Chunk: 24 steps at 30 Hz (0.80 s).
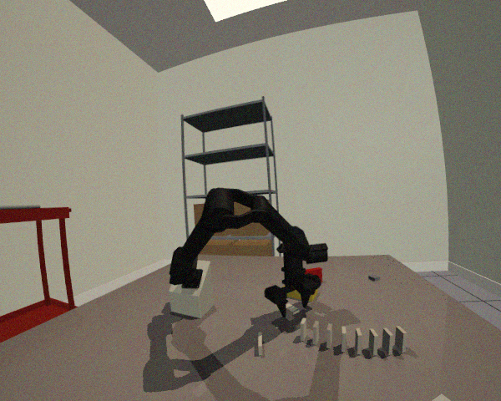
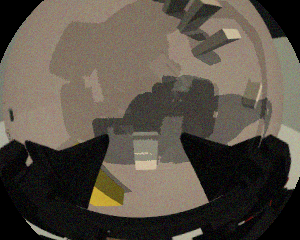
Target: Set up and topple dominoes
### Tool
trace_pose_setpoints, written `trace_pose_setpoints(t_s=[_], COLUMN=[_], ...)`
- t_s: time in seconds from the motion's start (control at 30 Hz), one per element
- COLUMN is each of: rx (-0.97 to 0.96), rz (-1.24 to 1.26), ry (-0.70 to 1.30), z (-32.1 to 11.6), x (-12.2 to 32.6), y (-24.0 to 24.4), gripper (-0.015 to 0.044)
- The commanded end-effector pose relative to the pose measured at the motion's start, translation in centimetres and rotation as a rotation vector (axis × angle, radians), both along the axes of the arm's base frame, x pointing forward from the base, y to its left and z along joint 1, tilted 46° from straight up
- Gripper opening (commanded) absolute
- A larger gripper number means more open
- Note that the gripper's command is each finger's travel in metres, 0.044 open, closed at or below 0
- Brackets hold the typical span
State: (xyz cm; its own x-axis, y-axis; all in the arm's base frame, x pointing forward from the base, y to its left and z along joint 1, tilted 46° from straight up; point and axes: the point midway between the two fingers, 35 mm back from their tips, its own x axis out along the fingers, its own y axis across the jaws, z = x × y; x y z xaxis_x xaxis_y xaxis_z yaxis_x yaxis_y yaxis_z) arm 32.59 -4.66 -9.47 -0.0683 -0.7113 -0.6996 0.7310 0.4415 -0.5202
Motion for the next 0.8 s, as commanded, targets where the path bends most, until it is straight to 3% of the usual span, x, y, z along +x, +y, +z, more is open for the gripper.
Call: trace_pose_setpoints(t_s=[0.0, 0.3, 0.63, 0.77], rx=[-0.005, -0.005, -0.005, -0.003], rz=[0.005, 0.005, 0.005, 0.006], ry=[0.002, 0.002, 0.002, 0.002], z=[0.0, 0.0, 0.1, 3.1], x=[0.0, 0.0, 0.0, 0.1], y=[-0.1, -0.1, 0.1, 3.3], gripper=[0.0335, 0.0107, 0.0107, 0.0107])
